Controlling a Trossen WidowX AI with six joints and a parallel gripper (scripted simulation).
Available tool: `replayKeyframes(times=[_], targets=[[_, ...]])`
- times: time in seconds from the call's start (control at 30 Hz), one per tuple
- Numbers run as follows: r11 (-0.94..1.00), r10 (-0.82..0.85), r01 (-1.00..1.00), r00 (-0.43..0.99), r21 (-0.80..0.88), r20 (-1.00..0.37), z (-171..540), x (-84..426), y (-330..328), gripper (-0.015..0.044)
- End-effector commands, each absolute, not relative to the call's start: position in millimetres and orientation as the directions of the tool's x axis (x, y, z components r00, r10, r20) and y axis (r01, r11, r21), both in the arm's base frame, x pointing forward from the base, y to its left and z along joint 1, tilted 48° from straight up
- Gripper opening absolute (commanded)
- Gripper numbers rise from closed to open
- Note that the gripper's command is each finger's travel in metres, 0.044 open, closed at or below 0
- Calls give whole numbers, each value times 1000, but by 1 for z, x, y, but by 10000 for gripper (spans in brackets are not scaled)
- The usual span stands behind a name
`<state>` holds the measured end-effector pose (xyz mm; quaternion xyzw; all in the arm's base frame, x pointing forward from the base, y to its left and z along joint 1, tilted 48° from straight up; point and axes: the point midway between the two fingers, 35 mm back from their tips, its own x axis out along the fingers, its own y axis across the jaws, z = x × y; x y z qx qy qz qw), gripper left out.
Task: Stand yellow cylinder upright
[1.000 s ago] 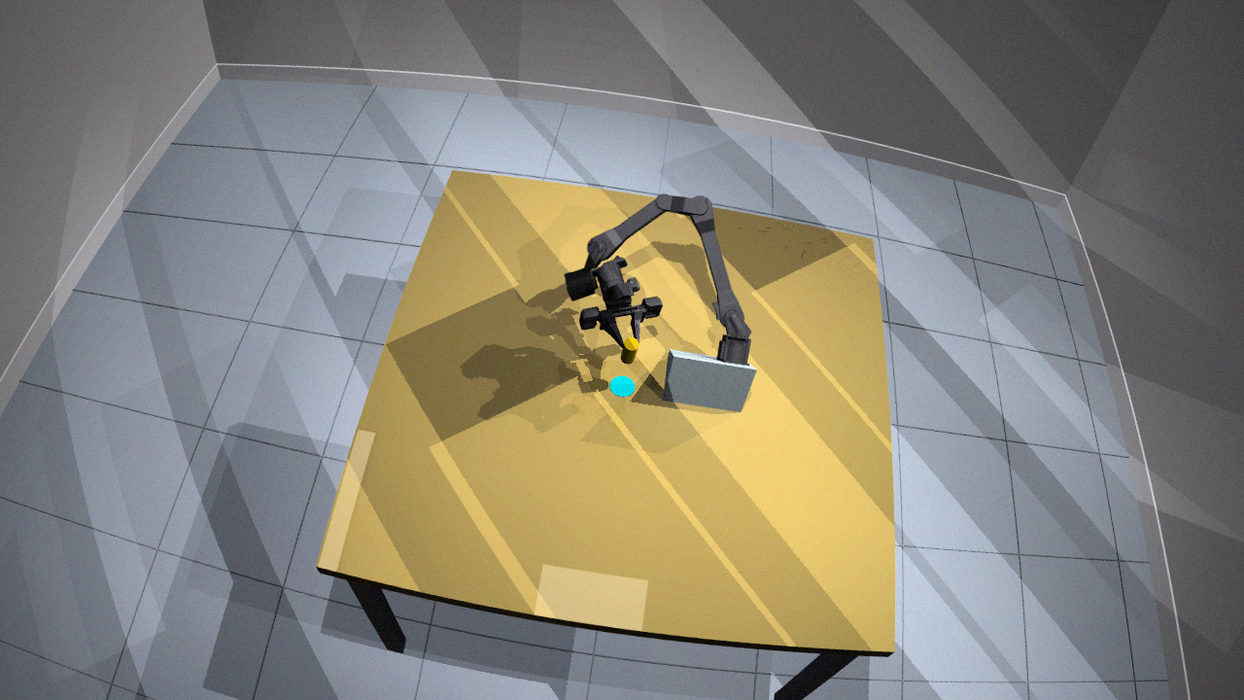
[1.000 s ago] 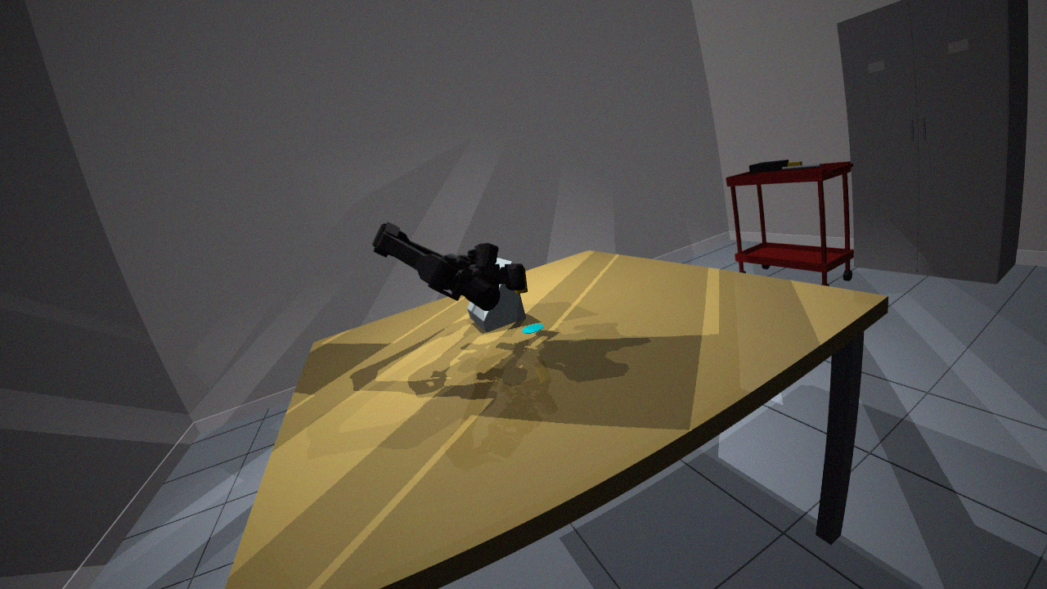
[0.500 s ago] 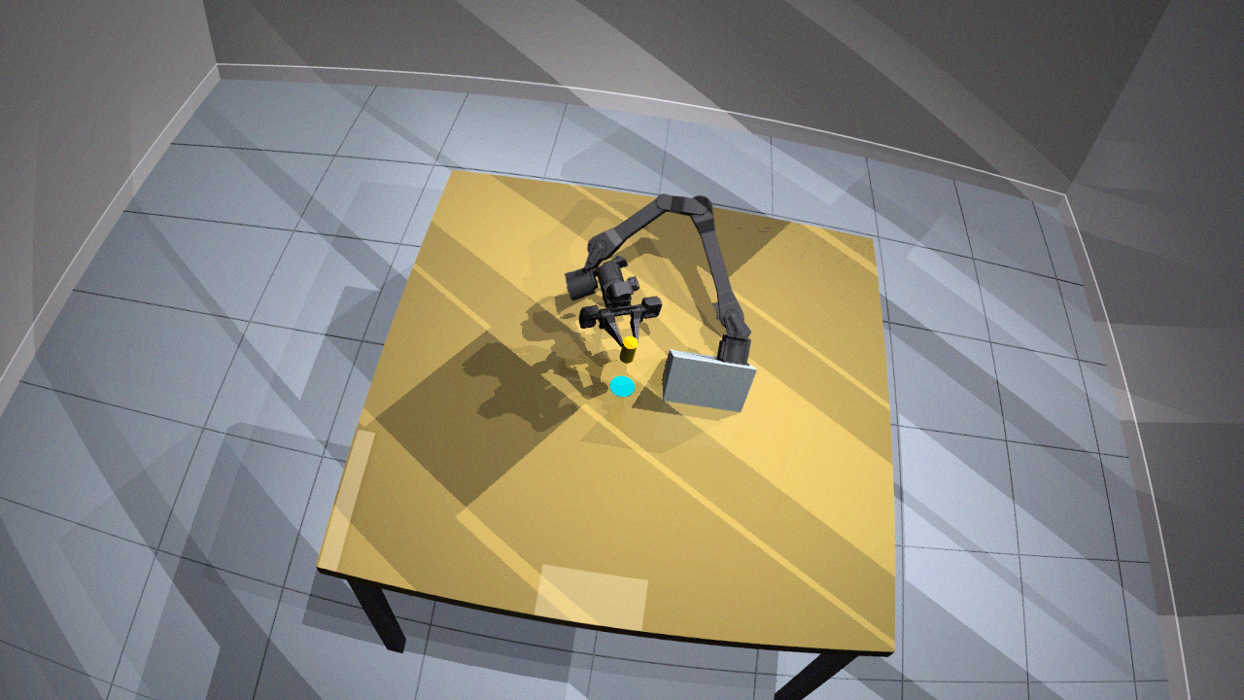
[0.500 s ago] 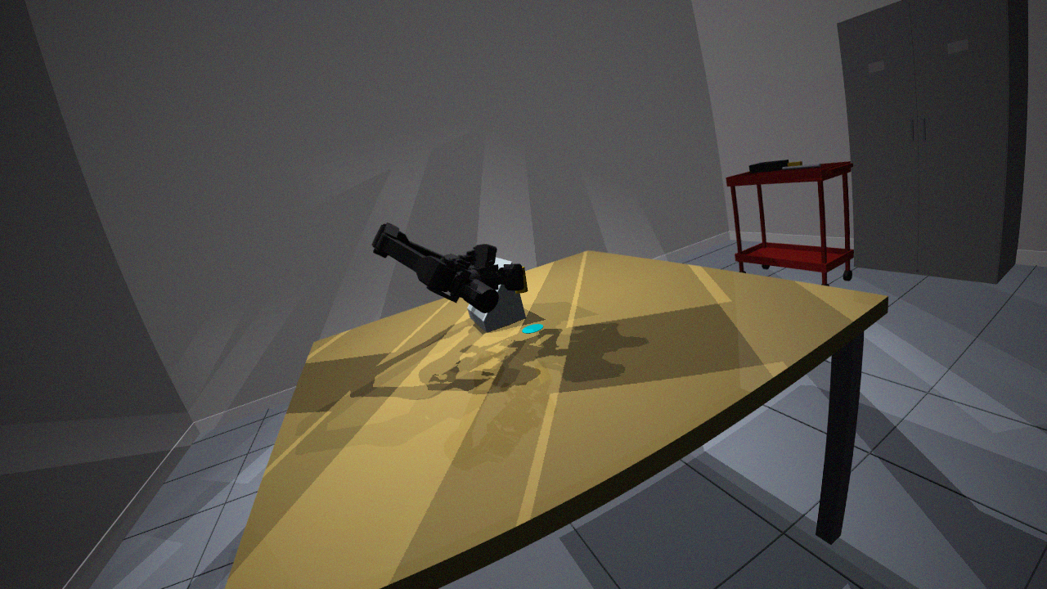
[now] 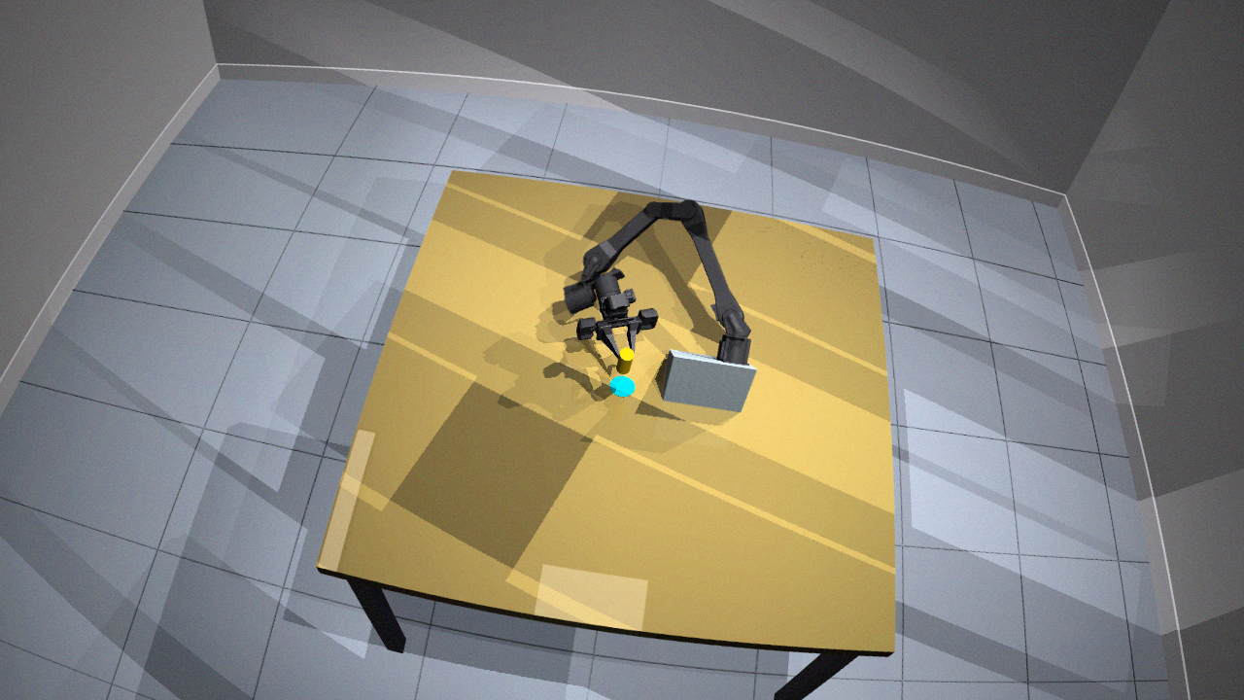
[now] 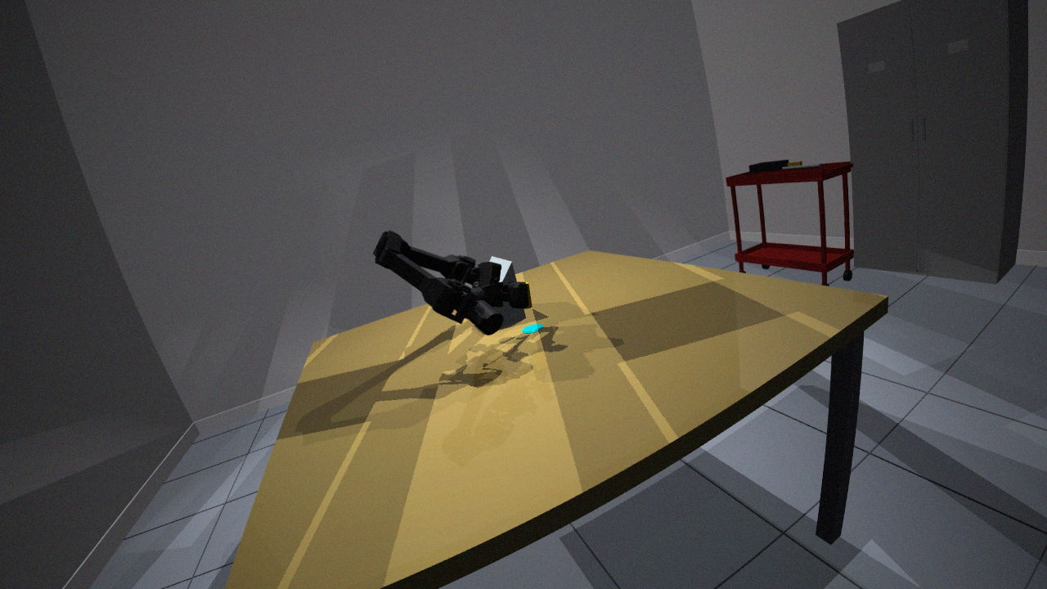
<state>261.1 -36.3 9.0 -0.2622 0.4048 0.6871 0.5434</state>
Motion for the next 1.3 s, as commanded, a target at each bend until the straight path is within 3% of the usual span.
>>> replayKeyframes(times=[0.0, 0.8, 1.17, 1.27], targets=[[-86, 533, -959, -272, 269, -801, -10, 256, -57, 105], [-77, 536, -958, -274, 277, -798, -38, 250, -80, 105], [-77, 536, -958, -274, 277, -798, -38, 250, -80, 394], [-77, 536, -958, -274, 277, -798, -38, 250, -80, 400]])
